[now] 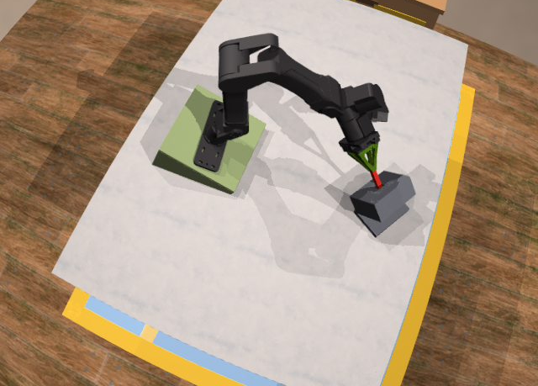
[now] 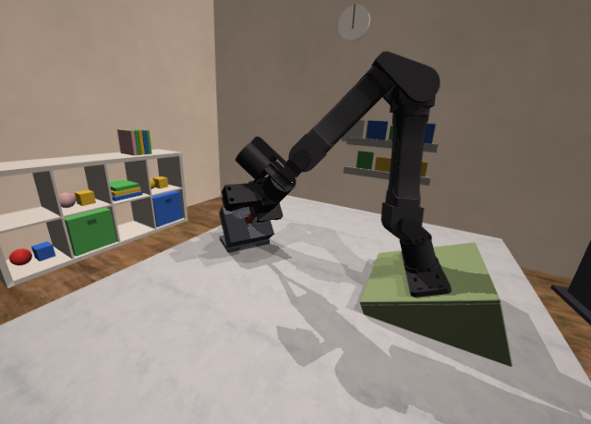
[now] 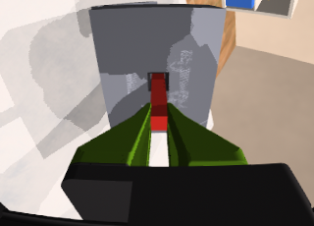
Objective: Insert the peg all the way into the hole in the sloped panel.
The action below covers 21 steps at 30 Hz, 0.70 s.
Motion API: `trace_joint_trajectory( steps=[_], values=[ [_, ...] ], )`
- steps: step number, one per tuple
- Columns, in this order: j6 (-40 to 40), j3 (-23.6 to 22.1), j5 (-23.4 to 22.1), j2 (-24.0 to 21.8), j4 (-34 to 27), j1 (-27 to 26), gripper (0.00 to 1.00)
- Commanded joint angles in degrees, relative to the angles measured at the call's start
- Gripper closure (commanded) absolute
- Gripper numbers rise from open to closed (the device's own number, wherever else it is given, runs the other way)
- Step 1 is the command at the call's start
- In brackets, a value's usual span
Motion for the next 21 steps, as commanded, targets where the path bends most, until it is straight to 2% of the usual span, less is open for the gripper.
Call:
trace_joint_trajectory(
  steps=[1,9,10,20,21],
  values=[
    [-0.5,-0.9,-0.6,0.5,1.5,-0.5,1.00],
    [-1.4,-0.9,-1.7,1.7,3.3,-1.7,1.00],
    [-0.9,0.3,-1.1,0.9,2.1,-1.2,1.00],
    [-0.9,0.3,-1.1,0.9,2.1,-1.2,1.00],
    [-0.9,0.3,-1.1,0.9,2.1,-1.2,0.89]
  ],
)
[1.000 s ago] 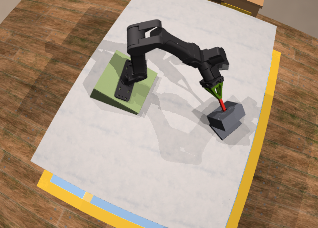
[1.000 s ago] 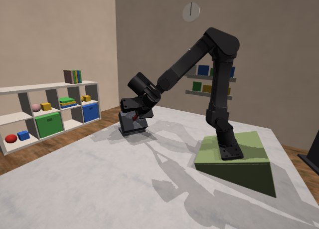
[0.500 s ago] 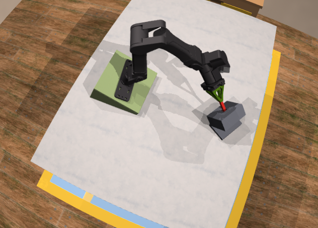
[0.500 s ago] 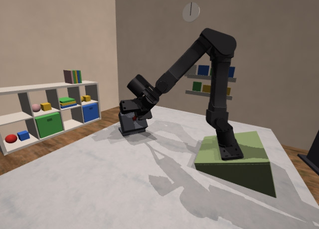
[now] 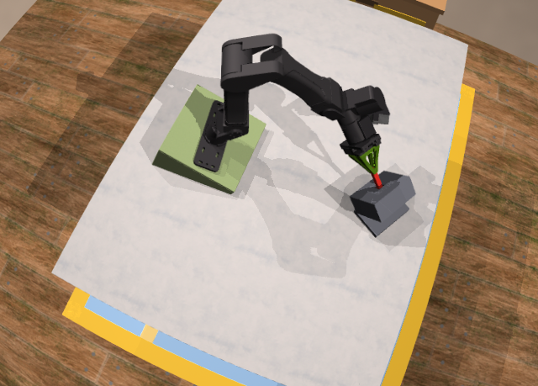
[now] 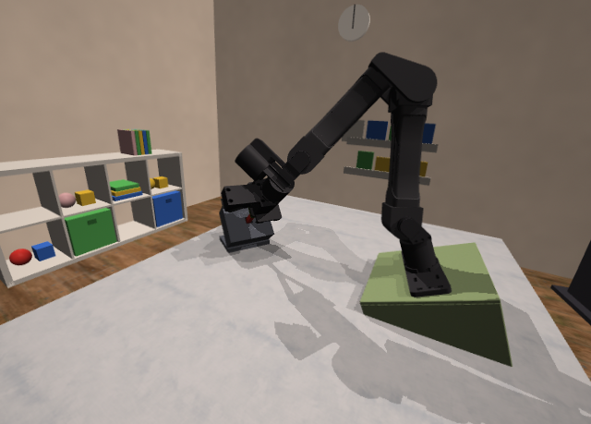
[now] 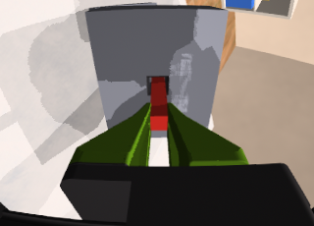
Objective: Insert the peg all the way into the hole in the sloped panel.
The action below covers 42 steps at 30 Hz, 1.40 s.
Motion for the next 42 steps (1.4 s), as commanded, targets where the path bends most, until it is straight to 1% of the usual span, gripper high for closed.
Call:
trace_joint_trajectory(
  steps=[1,7,8,15,19,29,31,42],
  values=[
    [0.0,0.3,0.1,-0.3,0.1,0.1,0.77],
    [0.0,0.3,0.1,-0.3,0.1,0.1,0.09],
    [0.0,0.3,0.1,-0.3,0.1,0.1,0.00],
    [0.0,0.3,0.1,-0.3,0.1,0.1,0.00],
    [1.3,1.1,1.2,-1.4,-2.2,1.5,0.00],
    [6.5,2.5,6.4,-5.1,-11.6,7.9,0.00],
    [6.5,2.5,6.4,-5.1,-11.6,7.9,0.00],
    [13.0,4.6,12.4,-9.2,-23.3,15.2,0.00]
  ],
)
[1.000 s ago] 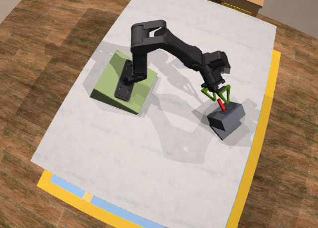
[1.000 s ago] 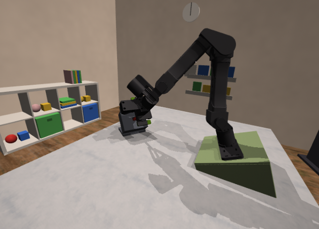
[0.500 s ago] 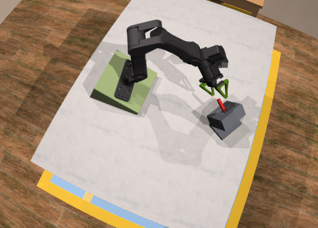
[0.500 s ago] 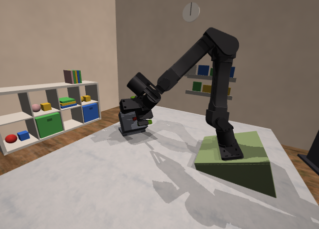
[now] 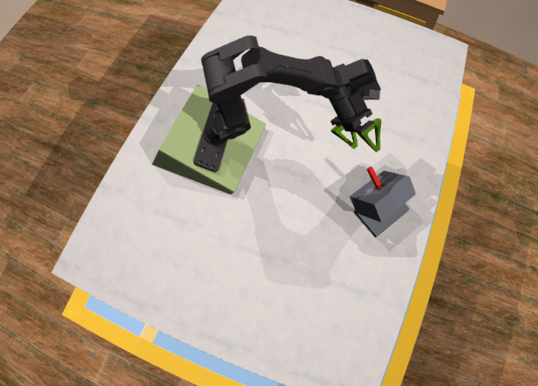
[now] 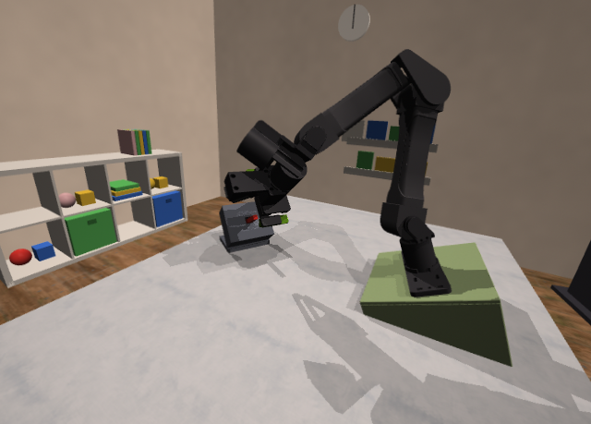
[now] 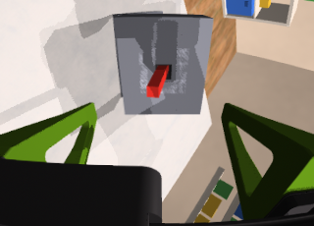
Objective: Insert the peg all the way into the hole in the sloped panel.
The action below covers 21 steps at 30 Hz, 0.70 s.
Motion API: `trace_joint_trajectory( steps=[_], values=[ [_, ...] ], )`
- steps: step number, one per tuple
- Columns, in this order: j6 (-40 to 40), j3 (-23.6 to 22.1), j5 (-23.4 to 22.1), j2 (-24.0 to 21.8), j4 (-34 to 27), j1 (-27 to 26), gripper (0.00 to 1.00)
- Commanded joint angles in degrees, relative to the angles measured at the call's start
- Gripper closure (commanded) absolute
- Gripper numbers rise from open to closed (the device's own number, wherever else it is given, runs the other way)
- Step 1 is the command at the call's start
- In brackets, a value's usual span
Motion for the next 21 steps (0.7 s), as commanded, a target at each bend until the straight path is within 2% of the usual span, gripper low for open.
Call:
trace_joint_trajectory(
  steps=[1,4,6,7,21],
  values=[
    [3.5,2.5,3.3,-2.1,-6.6,2.3,0.00],
    [5.2,3.0,4.9,-3.3,-9.7,4.3,0.00],
    [5.2,3.0,4.9,-3.3,-9.7,4.3,0.00],
    [6.2,3.5,5.3,-2.1,-11.1,4.8,0.00],
    [13.0,6.2,8.5,-0.3,-18.0,9.4,0.00]
  ],
)
